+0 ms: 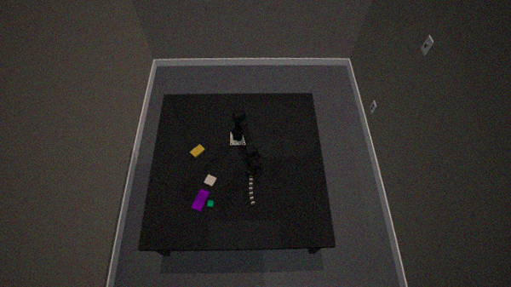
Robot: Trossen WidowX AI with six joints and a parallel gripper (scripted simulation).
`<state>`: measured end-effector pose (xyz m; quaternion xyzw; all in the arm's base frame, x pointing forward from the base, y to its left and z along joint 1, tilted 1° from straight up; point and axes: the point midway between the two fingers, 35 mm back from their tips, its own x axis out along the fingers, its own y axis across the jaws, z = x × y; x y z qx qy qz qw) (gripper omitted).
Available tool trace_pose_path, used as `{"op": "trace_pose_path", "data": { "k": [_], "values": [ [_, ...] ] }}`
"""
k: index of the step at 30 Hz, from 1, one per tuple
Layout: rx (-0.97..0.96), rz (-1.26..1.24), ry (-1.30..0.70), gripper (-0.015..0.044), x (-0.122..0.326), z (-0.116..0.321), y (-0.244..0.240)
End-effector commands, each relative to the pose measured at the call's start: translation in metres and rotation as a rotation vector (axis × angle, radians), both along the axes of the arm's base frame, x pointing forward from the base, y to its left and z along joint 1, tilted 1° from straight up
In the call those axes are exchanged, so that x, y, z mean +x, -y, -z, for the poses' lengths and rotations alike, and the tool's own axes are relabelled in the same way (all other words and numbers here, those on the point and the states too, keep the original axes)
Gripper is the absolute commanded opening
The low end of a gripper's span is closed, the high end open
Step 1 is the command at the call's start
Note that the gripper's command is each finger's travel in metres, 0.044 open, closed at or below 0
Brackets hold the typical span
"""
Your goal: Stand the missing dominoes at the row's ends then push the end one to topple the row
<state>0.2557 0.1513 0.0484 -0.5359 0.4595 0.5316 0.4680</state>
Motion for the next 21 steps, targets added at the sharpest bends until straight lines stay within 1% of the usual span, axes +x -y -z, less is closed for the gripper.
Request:
{"op": "trace_pose_path", "data": {
  "k": [1, 16, 17, 21],
  "values": [
    [-0.001, -0.002, -0.003, 0.0, 0.006, 0.002, -0.001],
    [-0.001, -0.002, -0.001, 0.0, 0.031, 0.001, -0.005],
    [0.007, -0.002, 0.011, 0.0, 0.027, -0.001, -0.006],
    [0.084, -0.026, 0.099, 0.0, 0.043, -0.018, -0.029]
  ]
}}
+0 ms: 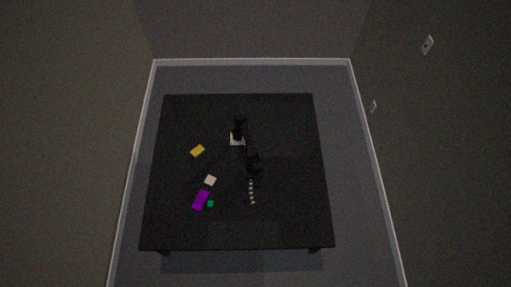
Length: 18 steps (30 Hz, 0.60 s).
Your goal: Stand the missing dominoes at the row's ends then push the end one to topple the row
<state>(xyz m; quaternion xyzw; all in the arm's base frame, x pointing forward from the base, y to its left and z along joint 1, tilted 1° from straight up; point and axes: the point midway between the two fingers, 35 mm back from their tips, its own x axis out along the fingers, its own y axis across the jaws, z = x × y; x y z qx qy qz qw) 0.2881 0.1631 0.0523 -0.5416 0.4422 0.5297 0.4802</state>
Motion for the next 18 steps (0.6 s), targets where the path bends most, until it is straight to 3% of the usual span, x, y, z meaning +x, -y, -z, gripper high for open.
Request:
{"op": "trace_pose_path", "data": {
  "k": [1, 10, 18],
  "values": [
    [0.072, -0.022, 0.078, 0.0, 0.014, -0.019, -0.021],
    [-0.022, 0.006, -0.031, 0.0, 0.019, -0.053, 0.004],
    [-0.025, 0.007, -0.035, 0.0, 0.019, -0.055, 0.005]
  ]
}}
